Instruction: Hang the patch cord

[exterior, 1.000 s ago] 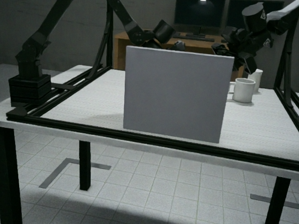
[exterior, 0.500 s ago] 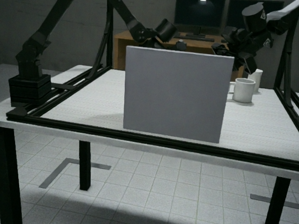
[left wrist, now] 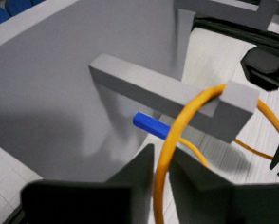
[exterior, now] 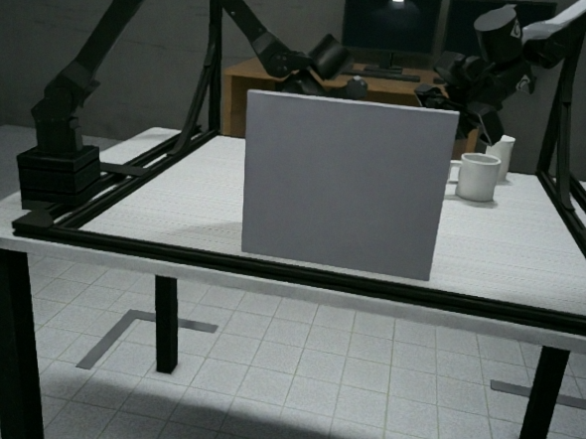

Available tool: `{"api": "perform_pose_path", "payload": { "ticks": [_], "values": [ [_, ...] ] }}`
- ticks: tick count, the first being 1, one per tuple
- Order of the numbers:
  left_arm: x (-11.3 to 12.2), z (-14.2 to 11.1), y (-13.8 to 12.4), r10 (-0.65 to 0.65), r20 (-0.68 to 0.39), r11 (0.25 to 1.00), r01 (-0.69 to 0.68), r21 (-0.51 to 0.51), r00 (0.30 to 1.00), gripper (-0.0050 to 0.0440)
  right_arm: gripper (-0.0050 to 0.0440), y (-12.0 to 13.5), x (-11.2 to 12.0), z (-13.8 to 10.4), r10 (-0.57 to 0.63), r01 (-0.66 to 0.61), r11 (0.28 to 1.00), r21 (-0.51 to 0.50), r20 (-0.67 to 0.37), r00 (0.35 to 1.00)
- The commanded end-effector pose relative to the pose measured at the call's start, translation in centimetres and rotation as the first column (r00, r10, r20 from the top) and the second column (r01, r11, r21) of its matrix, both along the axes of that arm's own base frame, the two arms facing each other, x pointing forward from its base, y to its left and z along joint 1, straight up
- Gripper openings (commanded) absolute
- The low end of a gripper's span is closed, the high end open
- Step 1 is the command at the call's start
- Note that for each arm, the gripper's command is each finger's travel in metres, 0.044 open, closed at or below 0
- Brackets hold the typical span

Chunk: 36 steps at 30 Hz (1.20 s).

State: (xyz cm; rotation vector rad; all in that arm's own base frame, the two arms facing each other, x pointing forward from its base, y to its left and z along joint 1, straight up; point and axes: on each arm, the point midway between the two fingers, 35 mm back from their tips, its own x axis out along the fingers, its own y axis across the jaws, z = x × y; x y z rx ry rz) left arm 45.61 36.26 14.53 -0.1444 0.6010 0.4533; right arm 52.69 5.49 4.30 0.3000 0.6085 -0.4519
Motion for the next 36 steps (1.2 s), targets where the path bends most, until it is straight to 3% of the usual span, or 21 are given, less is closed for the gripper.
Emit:
{"api": "perform_pose_path", "payload": {
  "ticks": [1, 36],
  "values": [
    [0.0, 1.7, 0.1, -0.002, 0.025, 1.000, 0.001, 0.023, 1.000, 0.0040, 0.0025, 0.3, 0.5, 1.1, -0.015, 0.015, 1.000, 0.007, 0.016, 1.000],
    [0.0, 1.7, 0.1, -0.002, 0.025, 1.000, 0.001, 0.023, 1.000, 0.0040, 0.0025, 0.7, 0.0, 2.1, -0.118, 0.119, 0.993, 0.015, -0.041, 0.992]
  ]
}}
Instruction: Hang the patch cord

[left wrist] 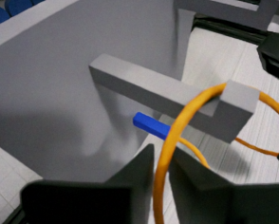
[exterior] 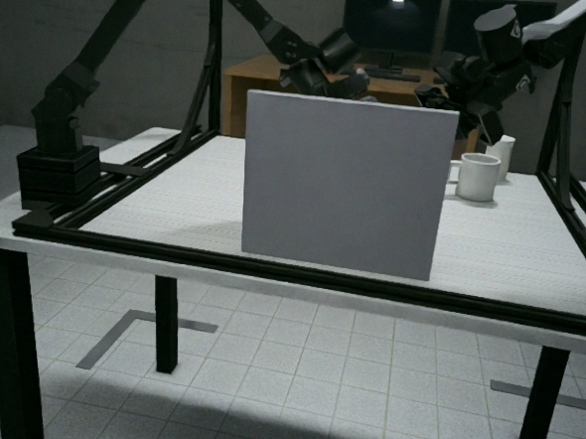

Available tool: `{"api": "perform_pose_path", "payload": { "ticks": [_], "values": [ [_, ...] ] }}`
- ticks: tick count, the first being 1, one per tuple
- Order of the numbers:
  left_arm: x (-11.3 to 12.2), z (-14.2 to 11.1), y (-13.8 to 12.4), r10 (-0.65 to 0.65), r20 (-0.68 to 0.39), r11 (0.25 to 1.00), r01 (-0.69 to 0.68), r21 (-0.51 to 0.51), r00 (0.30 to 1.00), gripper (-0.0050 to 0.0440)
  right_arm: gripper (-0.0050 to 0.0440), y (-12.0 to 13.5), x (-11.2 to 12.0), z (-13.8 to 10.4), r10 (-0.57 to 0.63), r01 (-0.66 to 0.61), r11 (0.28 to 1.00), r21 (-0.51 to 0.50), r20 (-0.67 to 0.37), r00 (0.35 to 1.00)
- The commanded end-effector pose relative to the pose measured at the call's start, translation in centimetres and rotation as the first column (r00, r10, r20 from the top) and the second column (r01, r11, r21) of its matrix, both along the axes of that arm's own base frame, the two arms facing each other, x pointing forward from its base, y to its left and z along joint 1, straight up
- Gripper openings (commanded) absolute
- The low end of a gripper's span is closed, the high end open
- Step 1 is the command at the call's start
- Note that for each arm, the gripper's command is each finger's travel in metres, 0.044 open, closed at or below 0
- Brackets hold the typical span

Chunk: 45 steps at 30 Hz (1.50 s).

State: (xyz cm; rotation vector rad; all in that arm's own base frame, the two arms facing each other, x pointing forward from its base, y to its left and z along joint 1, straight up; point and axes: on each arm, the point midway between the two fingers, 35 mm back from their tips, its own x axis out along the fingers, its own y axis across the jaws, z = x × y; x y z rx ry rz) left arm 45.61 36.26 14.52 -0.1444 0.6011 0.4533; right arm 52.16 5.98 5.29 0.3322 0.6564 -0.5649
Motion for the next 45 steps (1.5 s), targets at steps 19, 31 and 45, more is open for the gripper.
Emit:
{"api": "perform_pose_path", "payload": {
  "ticks": [19, 31, 45],
  "values": [
    [0.1, 1.7, 0.1, -0.002, 0.025, 1.000, 0.001, 0.023, 1.000, 0.0040, 0.0025, 0.4, 0.1, 1.8, -0.063, 0.063, 0.998, 0.003, -0.003, 0.998],
    [0.1, 1.7, 0.1, -0.002, 0.025, 1.000, 0.001, 0.023, 1.000, 0.0040, 0.0025, 0.6, -0.3, 2.4, -0.101, 0.101, 0.995, -0.002, -0.018, 0.995],
    [0.1, 1.7, 0.1, -0.002, 0.025, 1.000, 0.001, 0.023, 1.000, 0.0040, 0.0025, 0.5, -0.7, 3.1, -0.141, 0.141, 0.990, -0.010, -0.029, 0.990]
  ]
}}
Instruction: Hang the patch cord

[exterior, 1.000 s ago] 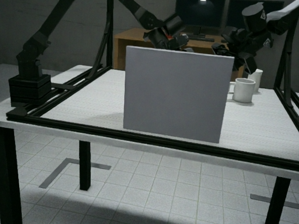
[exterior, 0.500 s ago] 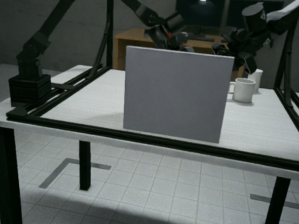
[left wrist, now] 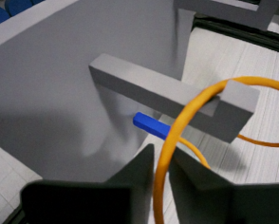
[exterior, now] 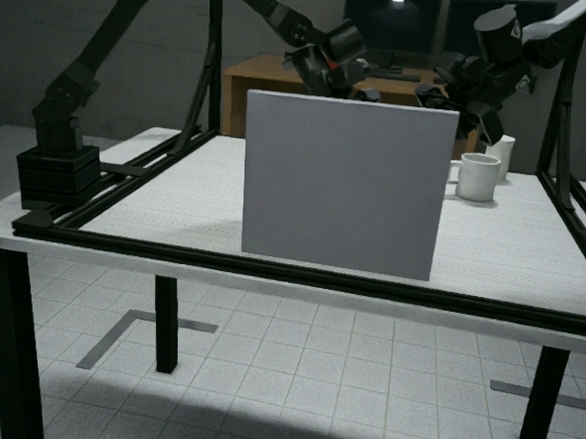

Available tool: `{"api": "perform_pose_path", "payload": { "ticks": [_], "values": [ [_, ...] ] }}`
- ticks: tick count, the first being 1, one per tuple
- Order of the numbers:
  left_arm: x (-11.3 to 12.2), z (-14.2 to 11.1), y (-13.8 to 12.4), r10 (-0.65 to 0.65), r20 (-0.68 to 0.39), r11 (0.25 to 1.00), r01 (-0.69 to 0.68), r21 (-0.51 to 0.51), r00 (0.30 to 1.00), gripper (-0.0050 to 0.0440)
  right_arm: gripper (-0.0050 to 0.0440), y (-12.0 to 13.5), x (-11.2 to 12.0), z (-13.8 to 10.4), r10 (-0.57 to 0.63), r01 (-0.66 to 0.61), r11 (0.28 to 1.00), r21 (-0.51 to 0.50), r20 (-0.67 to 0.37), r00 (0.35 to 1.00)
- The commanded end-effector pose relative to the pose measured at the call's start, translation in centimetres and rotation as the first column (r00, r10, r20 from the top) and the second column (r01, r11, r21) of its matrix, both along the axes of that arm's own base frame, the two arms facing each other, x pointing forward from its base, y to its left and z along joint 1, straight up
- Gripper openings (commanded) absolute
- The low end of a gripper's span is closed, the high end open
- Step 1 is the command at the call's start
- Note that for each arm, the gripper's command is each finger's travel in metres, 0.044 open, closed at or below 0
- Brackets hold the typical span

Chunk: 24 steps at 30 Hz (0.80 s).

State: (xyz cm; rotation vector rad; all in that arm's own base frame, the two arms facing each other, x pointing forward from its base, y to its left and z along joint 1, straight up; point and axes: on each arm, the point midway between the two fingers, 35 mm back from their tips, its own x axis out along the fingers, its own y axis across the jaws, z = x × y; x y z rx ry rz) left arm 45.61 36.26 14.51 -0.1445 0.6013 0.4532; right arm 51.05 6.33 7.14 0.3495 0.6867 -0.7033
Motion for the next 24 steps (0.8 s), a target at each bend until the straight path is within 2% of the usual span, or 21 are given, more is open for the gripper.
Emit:
{"api": "perform_pose_path", "payload": {
  "ticks": [1, 24],
  "values": [
    [0.1, 1.7, 0.1, -0.002, 0.025, 1.000, 0.001, 0.023, 1.000, 0.0040, 0.0025, 0.1, 0.4, 1.3, -0.016, 0.016, 1.000, 0.003, 0.025, 1.000],
    [0.1, 1.7, 0.1, -0.002, 0.025, 1.000, 0.001, 0.023, 1.000, 0.0040, 0.0025, -0.4, -0.2, 2.6, -0.085, 0.085, 0.996, -0.013, 0.018, 0.996]
  ]
}}
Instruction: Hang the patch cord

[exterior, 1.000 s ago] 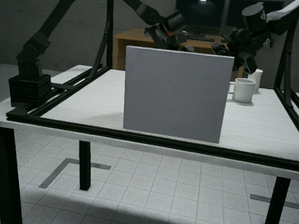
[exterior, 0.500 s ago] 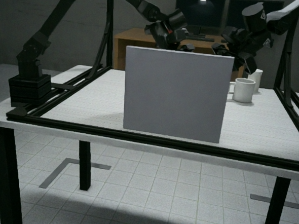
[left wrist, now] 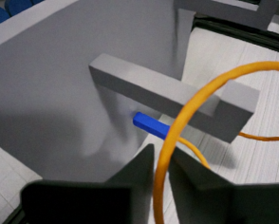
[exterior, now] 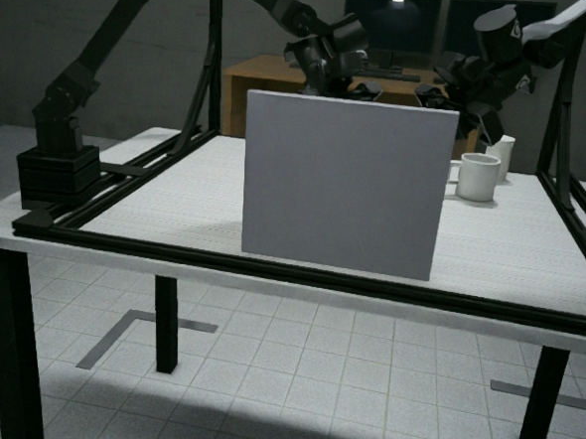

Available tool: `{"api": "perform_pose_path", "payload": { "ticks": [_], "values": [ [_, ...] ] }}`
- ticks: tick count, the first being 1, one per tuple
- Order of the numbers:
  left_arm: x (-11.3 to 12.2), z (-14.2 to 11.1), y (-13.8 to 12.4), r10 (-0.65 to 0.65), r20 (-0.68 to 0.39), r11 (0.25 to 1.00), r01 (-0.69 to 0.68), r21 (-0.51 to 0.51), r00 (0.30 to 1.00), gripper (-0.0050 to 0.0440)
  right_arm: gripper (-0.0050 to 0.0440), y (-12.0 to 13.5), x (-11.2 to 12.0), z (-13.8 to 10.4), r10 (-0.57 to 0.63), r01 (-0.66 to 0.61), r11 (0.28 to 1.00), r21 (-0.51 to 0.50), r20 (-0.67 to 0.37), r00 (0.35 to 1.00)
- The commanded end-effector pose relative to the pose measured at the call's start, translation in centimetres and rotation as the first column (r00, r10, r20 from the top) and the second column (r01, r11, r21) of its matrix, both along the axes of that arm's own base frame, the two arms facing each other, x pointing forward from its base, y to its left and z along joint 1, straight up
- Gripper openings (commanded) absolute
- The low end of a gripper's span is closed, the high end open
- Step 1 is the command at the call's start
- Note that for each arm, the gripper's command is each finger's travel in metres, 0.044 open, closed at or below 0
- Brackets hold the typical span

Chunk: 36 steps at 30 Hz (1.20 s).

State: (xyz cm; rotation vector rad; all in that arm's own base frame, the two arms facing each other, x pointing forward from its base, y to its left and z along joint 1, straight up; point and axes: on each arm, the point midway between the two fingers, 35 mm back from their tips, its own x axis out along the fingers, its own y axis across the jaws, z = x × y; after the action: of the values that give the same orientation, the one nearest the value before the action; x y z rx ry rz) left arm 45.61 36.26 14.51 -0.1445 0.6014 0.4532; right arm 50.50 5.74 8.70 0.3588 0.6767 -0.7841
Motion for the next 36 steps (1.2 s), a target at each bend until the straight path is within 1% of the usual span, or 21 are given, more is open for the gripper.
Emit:
{"api": "perform_pose_path", "payload": {
  "ticks": [1, 36],
  "values": [
    [0.1, 1.7, 0.1, -0.002, 0.025, 1.000, 0.001, 0.023, 1.000, 0.0040, 0.0025, 0.0, 0.4, 1.2, -0.012, 0.012, 1.000, 0.002, 0.025, 1.000],
    [0.1, 1.7, 0.1, -0.002, 0.025, 1.000, 0.001, 0.023, 1.000, 0.0040, 0.0025, -2.2, -0.3, 3.7, -0.129, 0.130, 0.991, -0.038, 0.034, 0.991]
  ]
}}
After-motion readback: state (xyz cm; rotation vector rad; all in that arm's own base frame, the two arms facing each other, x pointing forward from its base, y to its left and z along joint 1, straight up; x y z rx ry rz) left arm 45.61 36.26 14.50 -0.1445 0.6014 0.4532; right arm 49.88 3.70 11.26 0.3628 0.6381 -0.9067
